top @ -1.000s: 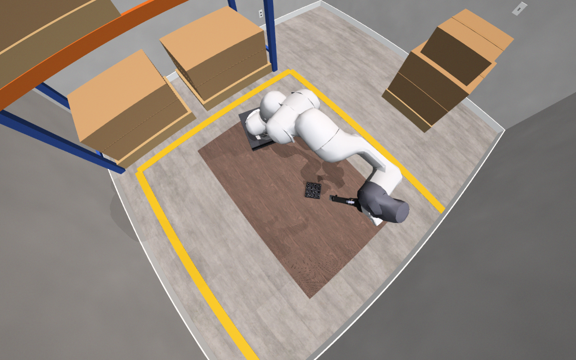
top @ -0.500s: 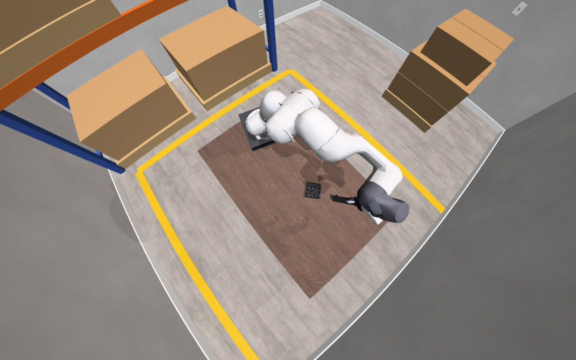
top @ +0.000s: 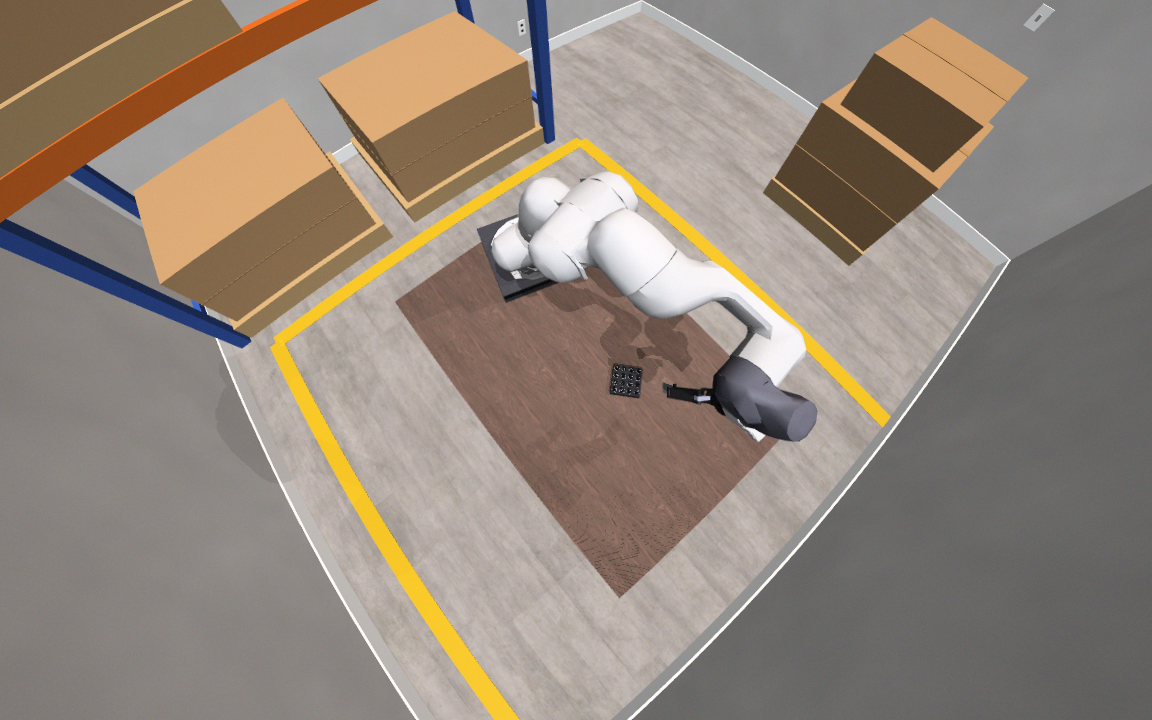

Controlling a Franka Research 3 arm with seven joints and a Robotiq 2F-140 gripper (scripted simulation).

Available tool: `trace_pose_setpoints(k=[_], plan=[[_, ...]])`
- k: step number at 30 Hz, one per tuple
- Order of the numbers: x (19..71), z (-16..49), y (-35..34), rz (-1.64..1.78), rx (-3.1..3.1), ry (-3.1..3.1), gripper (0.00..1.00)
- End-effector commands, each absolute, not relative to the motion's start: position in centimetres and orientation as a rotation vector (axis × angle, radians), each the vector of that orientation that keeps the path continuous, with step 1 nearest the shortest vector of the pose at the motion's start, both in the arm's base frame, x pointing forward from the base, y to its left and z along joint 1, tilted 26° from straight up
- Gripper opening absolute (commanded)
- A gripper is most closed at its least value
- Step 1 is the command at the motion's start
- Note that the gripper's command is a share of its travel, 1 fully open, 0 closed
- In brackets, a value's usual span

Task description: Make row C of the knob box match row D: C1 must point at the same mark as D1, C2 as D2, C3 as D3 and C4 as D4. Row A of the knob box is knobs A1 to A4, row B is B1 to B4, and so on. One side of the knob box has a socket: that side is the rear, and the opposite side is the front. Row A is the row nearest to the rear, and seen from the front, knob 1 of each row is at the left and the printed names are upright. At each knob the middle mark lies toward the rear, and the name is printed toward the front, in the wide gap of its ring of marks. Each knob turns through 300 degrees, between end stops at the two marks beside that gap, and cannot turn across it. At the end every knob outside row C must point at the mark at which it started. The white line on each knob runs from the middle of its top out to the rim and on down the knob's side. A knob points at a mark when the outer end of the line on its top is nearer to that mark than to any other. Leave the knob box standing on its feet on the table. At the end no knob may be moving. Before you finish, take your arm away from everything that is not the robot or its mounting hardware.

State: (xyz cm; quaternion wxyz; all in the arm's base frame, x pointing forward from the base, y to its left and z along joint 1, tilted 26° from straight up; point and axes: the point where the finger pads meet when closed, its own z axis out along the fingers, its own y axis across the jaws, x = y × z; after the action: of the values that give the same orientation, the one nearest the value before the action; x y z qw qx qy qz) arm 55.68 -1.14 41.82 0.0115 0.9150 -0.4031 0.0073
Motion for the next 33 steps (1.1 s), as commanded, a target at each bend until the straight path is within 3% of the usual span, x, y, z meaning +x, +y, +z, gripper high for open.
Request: trace_pose_setpoints(k=[1,17,33], plan=[[55.7,41.8,-0.7,0.019,2.898,-1.184,1.0],[55.7,41.8,-0.7,0.019,2.898,-1.184,1.0],[57.7,33.6,-9.5,0.234,2.838,-0.845,1.0]])
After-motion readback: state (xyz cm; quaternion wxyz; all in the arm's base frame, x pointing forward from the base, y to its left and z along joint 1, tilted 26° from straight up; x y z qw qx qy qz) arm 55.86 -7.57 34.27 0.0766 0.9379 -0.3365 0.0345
